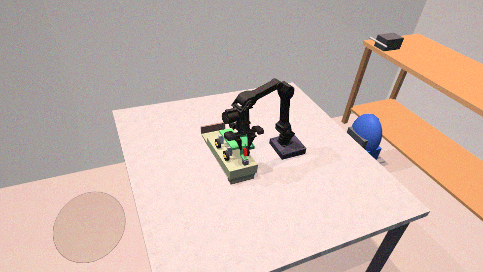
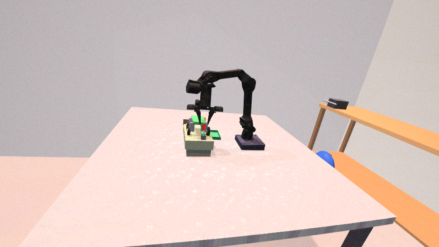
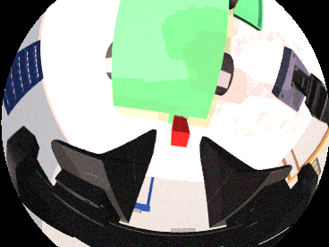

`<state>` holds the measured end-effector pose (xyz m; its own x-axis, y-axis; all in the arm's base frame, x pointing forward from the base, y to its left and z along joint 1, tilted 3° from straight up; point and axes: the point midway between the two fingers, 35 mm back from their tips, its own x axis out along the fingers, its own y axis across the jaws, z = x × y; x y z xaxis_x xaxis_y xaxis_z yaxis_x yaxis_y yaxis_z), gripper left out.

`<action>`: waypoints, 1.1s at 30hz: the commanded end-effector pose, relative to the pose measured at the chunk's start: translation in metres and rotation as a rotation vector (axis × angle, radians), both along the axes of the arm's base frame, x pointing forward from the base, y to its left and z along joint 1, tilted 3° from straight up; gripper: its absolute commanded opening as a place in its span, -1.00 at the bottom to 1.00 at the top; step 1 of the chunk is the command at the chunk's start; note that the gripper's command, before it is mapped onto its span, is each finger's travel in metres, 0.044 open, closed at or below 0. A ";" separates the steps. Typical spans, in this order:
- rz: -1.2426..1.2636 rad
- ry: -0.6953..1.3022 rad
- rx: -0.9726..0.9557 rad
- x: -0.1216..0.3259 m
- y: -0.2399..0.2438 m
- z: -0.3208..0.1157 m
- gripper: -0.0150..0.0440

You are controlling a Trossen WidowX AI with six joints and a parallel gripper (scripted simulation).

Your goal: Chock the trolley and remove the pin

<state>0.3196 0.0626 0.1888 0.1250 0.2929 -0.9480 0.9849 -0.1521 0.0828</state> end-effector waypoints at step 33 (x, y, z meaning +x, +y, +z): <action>0.001 0.001 0.005 0.004 0.011 -0.032 -0.41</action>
